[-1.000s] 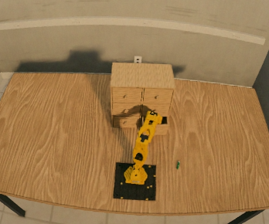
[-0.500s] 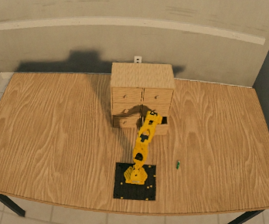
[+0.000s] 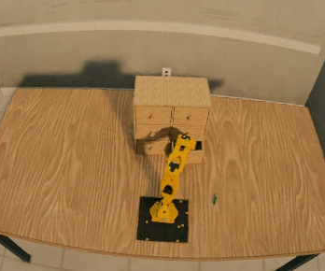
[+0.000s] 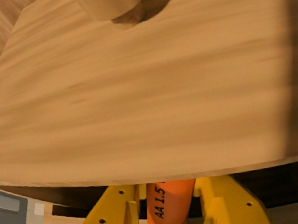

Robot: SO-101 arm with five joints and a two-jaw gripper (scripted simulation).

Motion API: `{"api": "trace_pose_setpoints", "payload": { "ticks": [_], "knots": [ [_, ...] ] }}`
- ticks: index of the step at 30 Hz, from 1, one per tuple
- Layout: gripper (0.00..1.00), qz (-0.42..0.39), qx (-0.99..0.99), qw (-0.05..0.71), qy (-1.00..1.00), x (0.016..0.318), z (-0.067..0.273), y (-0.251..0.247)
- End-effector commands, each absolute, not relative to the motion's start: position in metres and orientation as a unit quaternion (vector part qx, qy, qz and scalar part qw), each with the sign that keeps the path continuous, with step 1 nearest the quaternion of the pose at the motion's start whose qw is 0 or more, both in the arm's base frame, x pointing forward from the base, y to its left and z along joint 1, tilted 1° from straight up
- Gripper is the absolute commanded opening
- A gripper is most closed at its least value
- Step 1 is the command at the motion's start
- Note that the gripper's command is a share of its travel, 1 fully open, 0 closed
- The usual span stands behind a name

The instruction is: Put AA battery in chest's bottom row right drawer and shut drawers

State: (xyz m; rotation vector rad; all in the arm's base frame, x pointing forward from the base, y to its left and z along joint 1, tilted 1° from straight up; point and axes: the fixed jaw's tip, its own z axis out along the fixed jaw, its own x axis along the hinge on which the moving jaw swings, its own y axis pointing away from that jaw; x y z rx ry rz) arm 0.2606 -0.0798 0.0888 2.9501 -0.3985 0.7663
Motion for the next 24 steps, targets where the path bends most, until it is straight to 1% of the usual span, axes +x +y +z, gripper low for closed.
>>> {"api": "trace_pose_setpoints", "payload": {
  "ticks": [1, 24],
  "knots": [
    [0.0, 0.26, 0.956, 0.036, -0.131, 0.2608, 0.0954, -0.0815],
    [0.0, 0.26, 0.956, 0.036, -0.133, 0.2609, 0.0978, -0.0824]
  ]
}}
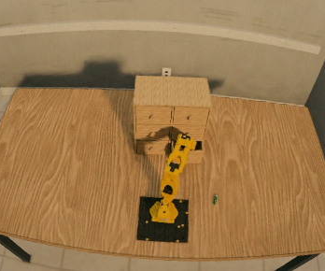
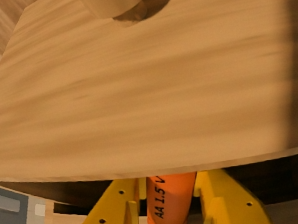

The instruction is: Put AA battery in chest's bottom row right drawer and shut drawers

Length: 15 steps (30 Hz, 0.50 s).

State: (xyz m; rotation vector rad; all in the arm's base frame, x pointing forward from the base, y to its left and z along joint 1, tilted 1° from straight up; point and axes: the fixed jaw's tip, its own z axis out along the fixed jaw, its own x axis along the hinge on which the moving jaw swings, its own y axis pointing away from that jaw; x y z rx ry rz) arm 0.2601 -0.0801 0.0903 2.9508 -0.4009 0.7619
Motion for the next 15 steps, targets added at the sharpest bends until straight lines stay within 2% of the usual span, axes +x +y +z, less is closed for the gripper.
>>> {"api": "trace_pose_setpoints", "payload": {
  "ticks": [1, 15],
  "knots": [
    [0.0, 0.26, 0.956, 0.036, -0.133, 0.2609, 0.0978, -0.0824],
    [0.03, 0.26, 0.956, 0.036, -0.133, 0.2609, 0.0978, -0.0824]
  ]
}}
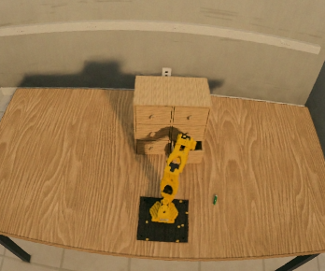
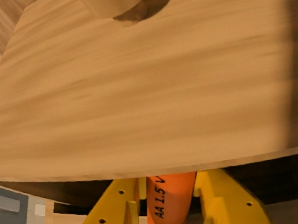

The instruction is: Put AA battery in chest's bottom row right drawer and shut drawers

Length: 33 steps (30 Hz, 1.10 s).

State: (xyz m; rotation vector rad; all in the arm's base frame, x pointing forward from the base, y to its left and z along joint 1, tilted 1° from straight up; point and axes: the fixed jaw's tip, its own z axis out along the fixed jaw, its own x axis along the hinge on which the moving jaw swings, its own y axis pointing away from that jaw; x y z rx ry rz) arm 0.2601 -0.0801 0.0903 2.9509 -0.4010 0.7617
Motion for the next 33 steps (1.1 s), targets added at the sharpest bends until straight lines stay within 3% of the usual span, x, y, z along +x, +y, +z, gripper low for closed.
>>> {"api": "trace_pose_setpoints", "payload": {
  "ticks": [1, 33],
  "knots": [
    [0.03, 0.26, 0.956, 0.036, -0.133, 0.2609, 0.0978, -0.0824],
    [0.19, 0.26, 0.956, 0.036, -0.133, 0.2609, 0.0978, -0.0824]
  ]
}}
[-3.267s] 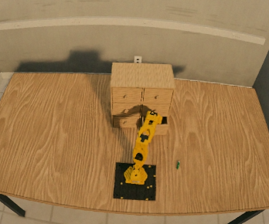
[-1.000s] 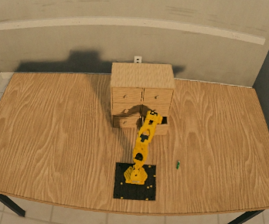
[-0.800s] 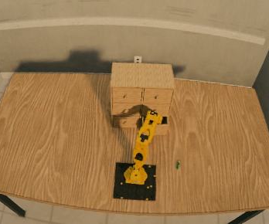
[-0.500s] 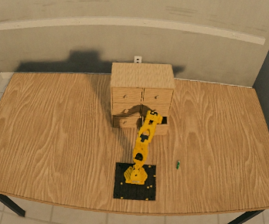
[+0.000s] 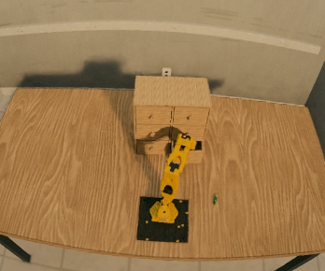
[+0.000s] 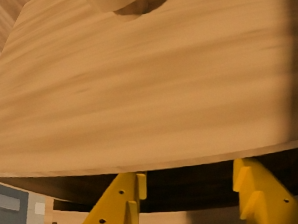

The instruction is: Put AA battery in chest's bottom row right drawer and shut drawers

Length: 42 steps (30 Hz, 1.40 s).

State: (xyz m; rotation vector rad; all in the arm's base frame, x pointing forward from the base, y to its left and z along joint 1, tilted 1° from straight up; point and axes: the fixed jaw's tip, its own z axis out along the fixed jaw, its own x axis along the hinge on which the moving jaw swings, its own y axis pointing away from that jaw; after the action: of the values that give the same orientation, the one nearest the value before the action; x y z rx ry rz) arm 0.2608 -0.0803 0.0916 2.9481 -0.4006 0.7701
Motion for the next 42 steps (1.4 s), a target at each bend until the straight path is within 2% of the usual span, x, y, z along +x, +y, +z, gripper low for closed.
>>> {"api": "trace_pose_setpoints", "payload": {
  "ticks": [1, 11, 27, 42],
  "knots": [
    [0.2, 0.26, 0.956, 0.036, -0.133, 0.261, 0.098, -0.082],
    [0.25, 0.26, 0.956, 0.036, -0.133, 0.261, 0.098, -0.082],
    [0.25, 0.26, 0.954, 0.033, -0.143, 0.261, 0.133, -0.082],
    [0.25, 0.26, 0.954, 0.033, -0.144, 0.261, 0.134, -0.082]
  ]
}}
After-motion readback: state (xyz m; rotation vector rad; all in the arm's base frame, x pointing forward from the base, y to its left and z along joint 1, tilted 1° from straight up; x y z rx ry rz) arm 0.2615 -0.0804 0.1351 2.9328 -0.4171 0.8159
